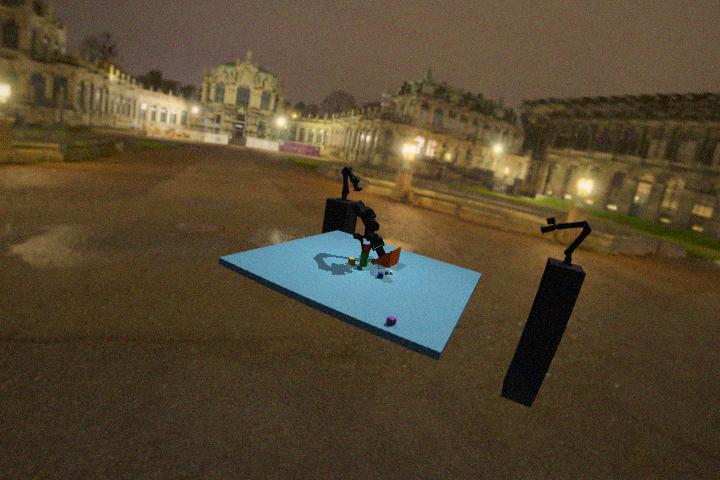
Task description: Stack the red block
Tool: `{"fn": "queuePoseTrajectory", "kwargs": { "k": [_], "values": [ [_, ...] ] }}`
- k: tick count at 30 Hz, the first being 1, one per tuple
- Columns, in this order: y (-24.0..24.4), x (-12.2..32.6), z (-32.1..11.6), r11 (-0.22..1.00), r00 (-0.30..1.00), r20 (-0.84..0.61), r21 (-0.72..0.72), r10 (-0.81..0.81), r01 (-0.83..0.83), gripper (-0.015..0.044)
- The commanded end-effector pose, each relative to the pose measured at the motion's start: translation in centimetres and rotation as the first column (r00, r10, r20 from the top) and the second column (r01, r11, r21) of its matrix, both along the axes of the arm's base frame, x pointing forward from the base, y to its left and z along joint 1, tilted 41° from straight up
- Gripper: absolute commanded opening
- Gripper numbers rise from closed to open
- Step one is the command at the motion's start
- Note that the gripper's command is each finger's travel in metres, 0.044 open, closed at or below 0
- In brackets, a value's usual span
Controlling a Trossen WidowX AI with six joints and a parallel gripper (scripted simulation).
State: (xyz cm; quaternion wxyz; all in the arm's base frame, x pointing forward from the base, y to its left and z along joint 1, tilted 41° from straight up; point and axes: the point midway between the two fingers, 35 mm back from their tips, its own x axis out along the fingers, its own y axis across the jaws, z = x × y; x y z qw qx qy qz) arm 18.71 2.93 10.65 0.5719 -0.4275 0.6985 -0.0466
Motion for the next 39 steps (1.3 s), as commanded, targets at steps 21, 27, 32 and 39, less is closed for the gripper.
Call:
{"fn": "queuePoseTrajectory", "kwargs": {
  "k": [21, 27, 32, 39],
  "values": [
    [-0.1, 0.04, -0.1, 1.0, 1.0, 0.0, -0.001, 0.005, -0.005, 0.0],
    [-0.14, -0.03, -0.14, 1.0, 1.0, -0.001, -0.001, 0.0, 0.0, 0.0157],
    [-0.14, -0.03, -0.14, 1.0, 1.0, -0.001, -0.001, 0.0, 0.0, 0.0289],
    [-0.14, -0.03, -0.14, 1.0, 1.0, -0.001, -0.001, 0.0, 0.0, 0.044]
  ]
}}
